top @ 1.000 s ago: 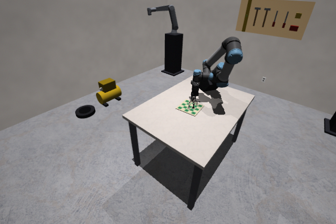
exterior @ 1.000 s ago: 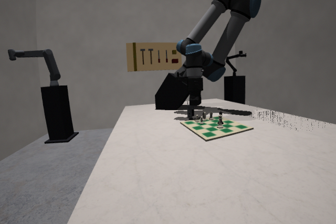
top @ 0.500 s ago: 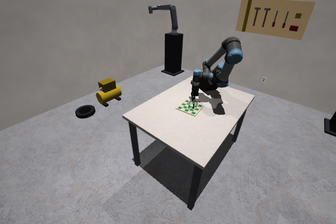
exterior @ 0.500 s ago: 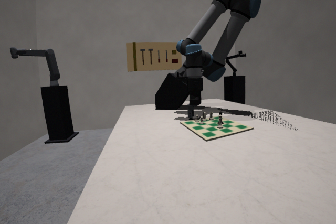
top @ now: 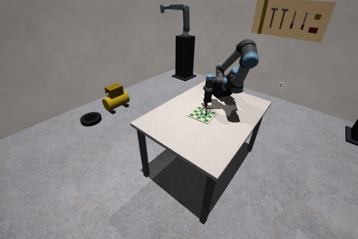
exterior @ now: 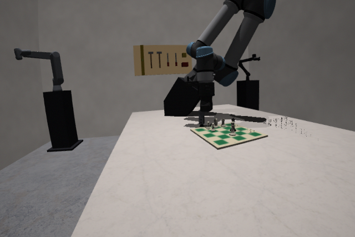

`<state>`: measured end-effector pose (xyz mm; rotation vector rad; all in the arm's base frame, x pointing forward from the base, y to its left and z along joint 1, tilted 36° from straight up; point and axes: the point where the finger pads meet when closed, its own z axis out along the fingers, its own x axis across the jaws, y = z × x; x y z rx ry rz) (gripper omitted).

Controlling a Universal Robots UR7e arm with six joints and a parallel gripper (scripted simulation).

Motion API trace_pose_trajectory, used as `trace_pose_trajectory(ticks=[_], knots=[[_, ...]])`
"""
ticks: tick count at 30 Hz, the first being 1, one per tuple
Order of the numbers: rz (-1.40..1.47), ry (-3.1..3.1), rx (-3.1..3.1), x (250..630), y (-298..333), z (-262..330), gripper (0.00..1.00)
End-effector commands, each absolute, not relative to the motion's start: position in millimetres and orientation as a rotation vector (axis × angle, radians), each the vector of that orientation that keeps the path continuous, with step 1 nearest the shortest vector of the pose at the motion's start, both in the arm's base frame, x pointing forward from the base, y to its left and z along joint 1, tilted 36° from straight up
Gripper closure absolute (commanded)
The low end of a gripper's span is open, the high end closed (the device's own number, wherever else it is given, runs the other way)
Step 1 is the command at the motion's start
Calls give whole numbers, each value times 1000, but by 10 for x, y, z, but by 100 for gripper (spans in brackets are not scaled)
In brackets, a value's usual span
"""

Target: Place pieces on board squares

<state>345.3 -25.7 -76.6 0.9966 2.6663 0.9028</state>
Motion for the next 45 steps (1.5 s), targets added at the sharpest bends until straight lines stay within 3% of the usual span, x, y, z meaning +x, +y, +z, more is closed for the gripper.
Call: trace_pose_trajectory(ticks=[1,45], knots=[[902,2666,996,3455,-260,-764,100],[902,2666,996,3339,-426,-488,100]])
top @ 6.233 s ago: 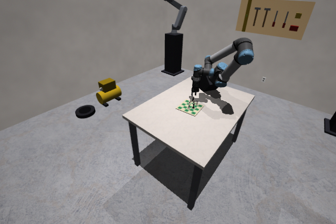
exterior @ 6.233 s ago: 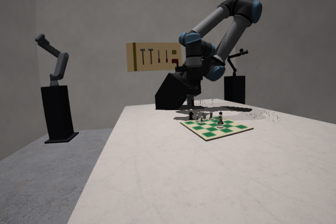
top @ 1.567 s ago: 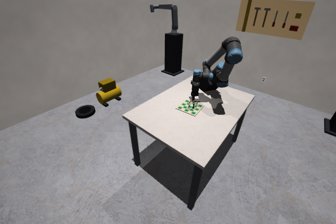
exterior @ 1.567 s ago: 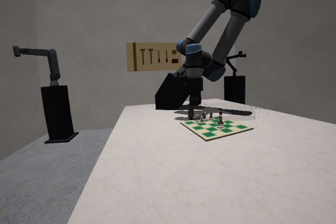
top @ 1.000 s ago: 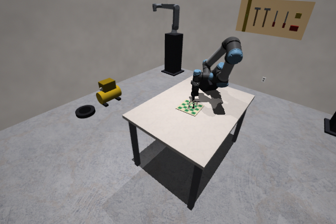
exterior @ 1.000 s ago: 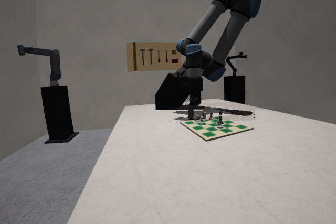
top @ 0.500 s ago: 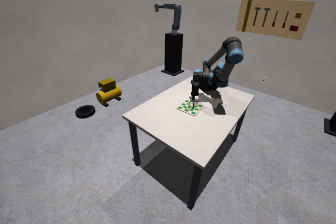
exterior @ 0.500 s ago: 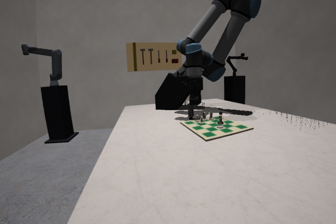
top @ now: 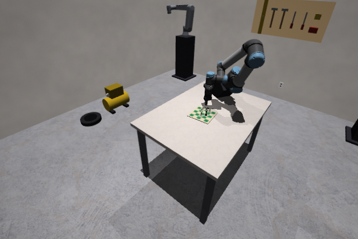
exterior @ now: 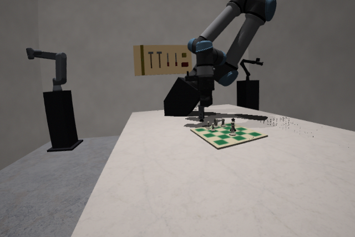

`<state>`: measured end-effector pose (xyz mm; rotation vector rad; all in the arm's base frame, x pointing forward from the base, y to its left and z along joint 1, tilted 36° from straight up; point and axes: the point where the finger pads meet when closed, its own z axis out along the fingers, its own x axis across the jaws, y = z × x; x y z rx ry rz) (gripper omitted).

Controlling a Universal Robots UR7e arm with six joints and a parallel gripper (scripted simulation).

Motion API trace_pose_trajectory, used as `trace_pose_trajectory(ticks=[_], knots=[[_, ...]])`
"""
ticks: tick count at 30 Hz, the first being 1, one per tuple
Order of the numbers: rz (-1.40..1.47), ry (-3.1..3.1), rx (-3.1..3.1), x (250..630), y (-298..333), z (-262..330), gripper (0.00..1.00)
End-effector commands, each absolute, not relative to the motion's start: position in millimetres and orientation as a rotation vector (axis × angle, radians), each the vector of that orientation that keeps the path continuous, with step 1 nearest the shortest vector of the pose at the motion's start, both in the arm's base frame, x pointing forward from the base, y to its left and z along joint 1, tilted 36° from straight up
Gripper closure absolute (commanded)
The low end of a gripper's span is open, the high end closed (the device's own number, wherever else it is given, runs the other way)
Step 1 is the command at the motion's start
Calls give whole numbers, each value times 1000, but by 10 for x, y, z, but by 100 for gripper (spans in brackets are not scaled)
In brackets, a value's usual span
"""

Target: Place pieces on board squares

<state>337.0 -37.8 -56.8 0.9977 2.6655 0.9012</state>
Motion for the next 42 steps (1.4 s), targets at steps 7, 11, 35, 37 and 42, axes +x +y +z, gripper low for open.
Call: trace_pose_trajectory(ticks=[7,11,35,37,42], knots=[[902,2666,996,3262,-535,-307,100],[902,2666,996,3218,-598,-202,100],[902,2666,996,3116,-745,42,100],[902,2666,996,3115,-745,42,100],[902,2666,996,3115,-745,42,100]])
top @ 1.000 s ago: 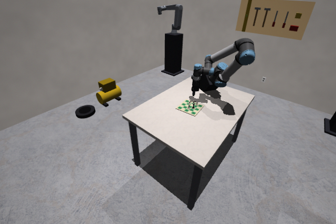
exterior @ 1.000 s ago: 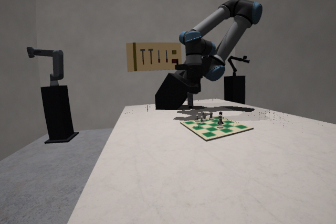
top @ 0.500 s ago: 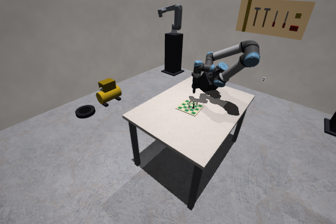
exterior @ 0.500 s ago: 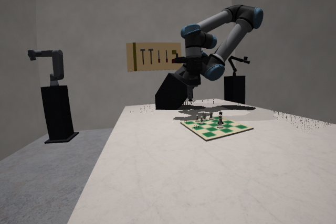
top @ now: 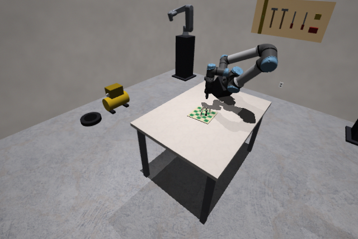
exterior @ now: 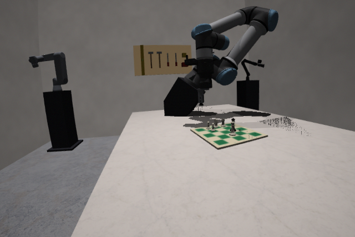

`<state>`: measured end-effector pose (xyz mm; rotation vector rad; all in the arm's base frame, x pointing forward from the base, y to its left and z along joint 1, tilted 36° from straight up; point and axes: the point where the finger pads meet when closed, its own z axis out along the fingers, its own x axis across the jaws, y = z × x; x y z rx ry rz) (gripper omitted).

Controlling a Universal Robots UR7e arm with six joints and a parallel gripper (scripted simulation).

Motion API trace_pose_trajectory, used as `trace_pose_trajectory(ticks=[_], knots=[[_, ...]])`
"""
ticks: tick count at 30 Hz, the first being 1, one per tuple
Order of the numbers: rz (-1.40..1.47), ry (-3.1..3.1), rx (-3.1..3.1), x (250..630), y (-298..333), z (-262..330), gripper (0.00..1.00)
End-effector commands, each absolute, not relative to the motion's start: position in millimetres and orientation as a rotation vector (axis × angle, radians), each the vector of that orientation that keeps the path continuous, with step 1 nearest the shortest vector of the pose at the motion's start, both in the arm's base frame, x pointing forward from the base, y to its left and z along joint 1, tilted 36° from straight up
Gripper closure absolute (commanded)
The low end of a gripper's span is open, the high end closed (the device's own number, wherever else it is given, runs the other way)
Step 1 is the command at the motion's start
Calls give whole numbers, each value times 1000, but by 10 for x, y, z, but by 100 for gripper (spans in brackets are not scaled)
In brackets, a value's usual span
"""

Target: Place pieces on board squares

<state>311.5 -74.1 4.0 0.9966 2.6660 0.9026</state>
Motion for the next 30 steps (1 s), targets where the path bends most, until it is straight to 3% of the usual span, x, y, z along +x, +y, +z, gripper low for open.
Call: trace_pose_trajectory(ticks=[1,9,20,30], knots=[[902,2666,996,3116,-745,42,100],[899,2666,1007,3254,-842,105,100],[902,2655,1065,4315,-1222,429,100],[913,2648,1083,4777,-1244,516,100]])
